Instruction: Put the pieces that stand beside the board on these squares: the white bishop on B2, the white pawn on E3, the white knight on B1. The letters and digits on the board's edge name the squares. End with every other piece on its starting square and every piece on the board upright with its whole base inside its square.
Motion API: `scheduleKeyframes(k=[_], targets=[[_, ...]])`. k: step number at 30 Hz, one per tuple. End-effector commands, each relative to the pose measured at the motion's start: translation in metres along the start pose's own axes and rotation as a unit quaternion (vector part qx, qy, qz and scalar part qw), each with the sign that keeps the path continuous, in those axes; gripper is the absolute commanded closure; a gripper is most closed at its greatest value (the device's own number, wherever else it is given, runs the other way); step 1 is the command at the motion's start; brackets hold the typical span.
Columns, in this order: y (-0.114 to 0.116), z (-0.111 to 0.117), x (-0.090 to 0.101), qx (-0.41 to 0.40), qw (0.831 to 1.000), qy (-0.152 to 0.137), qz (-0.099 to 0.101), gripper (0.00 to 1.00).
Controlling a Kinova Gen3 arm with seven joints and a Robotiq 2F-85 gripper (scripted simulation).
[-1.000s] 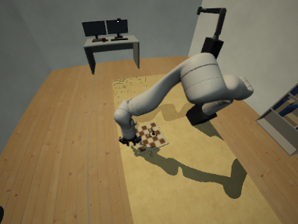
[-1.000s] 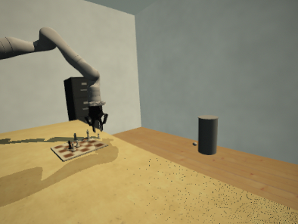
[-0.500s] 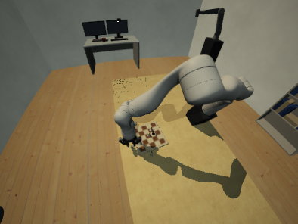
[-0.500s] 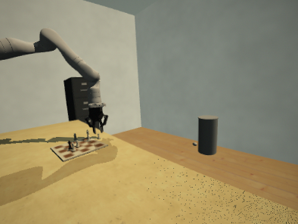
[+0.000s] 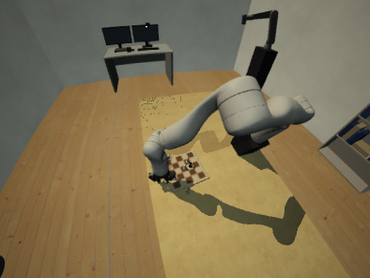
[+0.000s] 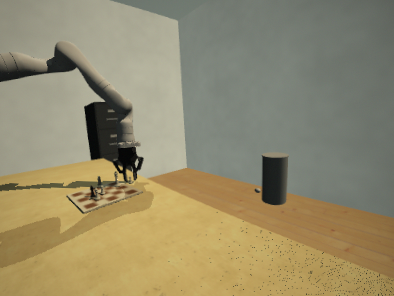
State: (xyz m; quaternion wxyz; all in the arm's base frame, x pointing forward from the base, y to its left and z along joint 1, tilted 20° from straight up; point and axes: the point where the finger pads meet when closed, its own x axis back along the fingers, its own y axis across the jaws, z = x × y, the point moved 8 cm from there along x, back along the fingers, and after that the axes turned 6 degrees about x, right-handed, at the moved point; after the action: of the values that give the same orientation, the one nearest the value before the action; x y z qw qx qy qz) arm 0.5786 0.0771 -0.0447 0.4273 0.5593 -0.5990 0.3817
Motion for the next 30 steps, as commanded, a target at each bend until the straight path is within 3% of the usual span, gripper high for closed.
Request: scheduleKeyframes(k=[1,30], targets=[[0.0002,0.0008,-0.0013,0.0,1.0,0.0,-0.001,0.66],[0.0002,0.0008,-0.0019,0.0,1.0,0.0,-0.001,0.66]])
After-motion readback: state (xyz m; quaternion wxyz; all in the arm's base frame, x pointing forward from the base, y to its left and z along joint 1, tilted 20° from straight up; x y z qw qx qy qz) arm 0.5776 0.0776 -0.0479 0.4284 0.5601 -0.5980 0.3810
